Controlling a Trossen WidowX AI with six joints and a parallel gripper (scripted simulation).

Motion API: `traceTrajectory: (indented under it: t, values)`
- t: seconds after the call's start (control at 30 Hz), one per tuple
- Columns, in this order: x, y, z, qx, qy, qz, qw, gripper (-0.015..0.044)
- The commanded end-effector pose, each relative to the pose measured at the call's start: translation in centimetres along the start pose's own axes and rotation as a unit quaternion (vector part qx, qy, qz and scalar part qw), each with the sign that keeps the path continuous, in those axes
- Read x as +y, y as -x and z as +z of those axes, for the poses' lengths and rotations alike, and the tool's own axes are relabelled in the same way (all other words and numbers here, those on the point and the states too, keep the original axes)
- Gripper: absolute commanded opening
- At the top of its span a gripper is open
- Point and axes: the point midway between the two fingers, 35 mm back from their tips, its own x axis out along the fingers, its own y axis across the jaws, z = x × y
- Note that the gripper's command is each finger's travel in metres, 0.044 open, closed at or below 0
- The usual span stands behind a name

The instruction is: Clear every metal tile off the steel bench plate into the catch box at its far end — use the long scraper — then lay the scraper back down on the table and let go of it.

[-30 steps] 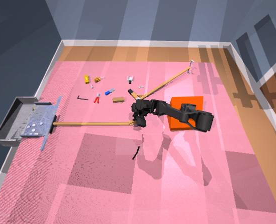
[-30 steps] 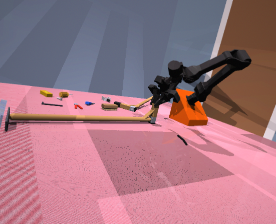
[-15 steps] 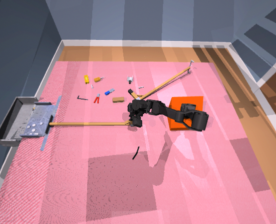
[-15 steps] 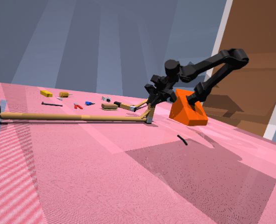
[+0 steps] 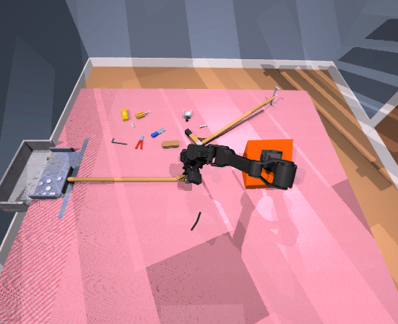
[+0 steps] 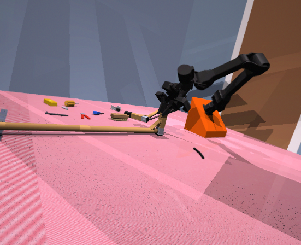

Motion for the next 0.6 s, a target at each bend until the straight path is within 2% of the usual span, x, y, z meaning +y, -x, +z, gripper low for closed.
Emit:
traceTrajectory:
  t: [0.0,0.57]
  values:
    - [0.2,-0.3,0.9,-0.006,0.003,0.0,1.0,0.0]
    - [0.7,-1.3,2.3,-0.007,0.003,0.0,1.0,0.0]
